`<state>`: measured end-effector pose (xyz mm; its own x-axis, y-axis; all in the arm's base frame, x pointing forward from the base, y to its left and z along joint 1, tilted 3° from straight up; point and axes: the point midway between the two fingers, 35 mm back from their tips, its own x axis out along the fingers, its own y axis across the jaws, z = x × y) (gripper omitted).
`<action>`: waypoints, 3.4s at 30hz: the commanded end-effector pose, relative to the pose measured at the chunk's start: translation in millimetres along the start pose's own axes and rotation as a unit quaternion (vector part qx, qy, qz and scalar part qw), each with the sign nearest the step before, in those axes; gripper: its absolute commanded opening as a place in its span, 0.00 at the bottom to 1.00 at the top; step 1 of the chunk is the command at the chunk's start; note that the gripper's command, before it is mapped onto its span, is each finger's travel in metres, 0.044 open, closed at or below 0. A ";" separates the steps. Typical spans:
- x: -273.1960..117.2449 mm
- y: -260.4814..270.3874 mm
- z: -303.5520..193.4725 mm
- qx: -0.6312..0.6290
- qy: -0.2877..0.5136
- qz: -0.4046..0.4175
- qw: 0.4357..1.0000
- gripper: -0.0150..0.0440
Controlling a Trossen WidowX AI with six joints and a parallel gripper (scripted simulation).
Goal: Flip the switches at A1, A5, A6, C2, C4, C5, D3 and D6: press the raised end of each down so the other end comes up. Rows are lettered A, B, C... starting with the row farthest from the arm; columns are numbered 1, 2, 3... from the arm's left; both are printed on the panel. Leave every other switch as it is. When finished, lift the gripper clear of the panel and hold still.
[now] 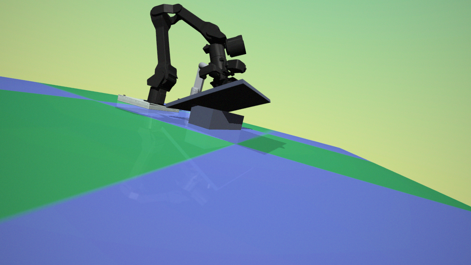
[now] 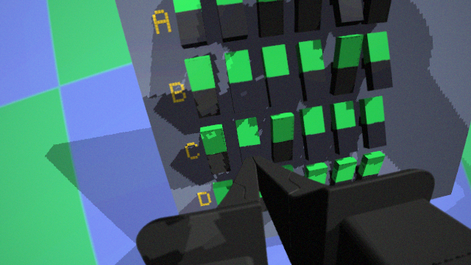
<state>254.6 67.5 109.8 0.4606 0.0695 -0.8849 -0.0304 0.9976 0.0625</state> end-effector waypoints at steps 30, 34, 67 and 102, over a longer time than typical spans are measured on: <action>2.5 -0.5 -0.1 -0.002 0.001 -0.002 1.000 0.25; 3.1 -0.5 -0.1 -0.002 0.001 -0.002 1.000 0.25; 7.5 -0.5 -0.2 -0.002 0.001 -0.002 1.000 0.25; -14.2 -44.7 0.5 -0.003 0.001 -0.004 1.000 0.25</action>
<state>247.8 20.7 128.1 0.4690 0.0560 -0.8814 -0.0267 0.9984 0.0493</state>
